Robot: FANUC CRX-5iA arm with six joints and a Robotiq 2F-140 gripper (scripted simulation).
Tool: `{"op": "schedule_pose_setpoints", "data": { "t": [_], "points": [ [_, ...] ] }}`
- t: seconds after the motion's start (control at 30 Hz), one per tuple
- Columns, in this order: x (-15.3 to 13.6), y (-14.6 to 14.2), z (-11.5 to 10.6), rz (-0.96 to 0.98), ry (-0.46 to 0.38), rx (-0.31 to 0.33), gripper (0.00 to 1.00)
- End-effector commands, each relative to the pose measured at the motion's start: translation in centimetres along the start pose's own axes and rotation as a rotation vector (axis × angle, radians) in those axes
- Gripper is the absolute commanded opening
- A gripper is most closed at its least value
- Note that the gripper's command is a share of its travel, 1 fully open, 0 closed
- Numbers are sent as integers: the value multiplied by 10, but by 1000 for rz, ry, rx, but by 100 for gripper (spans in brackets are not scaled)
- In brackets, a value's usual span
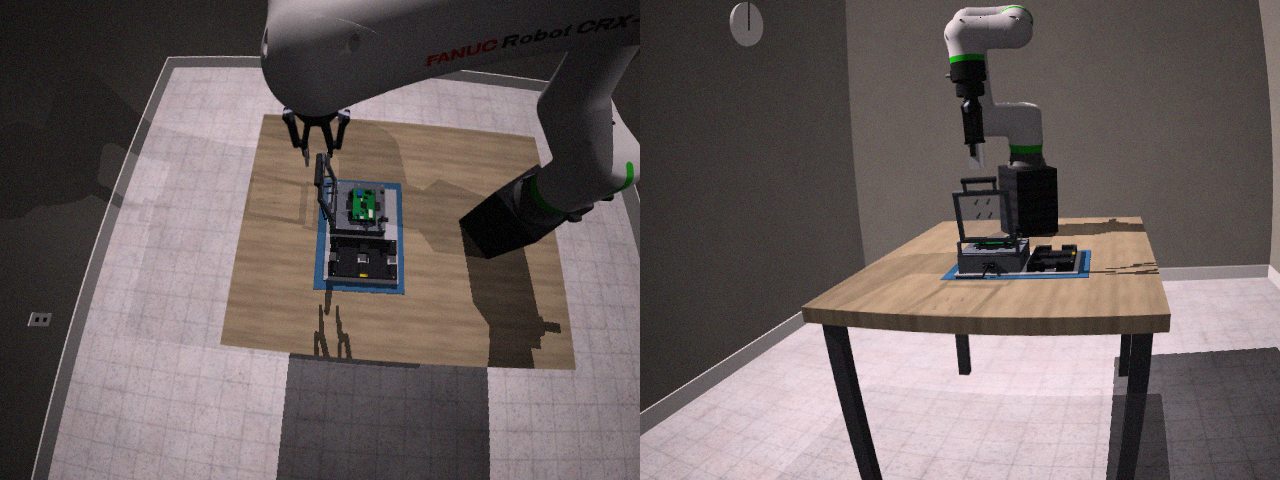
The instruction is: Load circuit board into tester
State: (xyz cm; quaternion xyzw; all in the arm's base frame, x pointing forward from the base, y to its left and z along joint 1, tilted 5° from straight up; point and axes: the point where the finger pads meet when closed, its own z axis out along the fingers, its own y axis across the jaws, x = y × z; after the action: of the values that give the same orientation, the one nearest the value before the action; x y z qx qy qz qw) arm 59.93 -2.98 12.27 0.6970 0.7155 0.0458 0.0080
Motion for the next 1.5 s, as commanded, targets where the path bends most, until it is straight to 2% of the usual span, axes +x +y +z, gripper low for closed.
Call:
{"op": "schedule_pose_setpoints", "data": {
  "t": [0.0,0.73,1.47],
  "points": [
    [0,0,0,0,0,0,30],
    [0,0,8,0,0,0,30],
    [0,0,38,0,0,0,30]
  ]
}}
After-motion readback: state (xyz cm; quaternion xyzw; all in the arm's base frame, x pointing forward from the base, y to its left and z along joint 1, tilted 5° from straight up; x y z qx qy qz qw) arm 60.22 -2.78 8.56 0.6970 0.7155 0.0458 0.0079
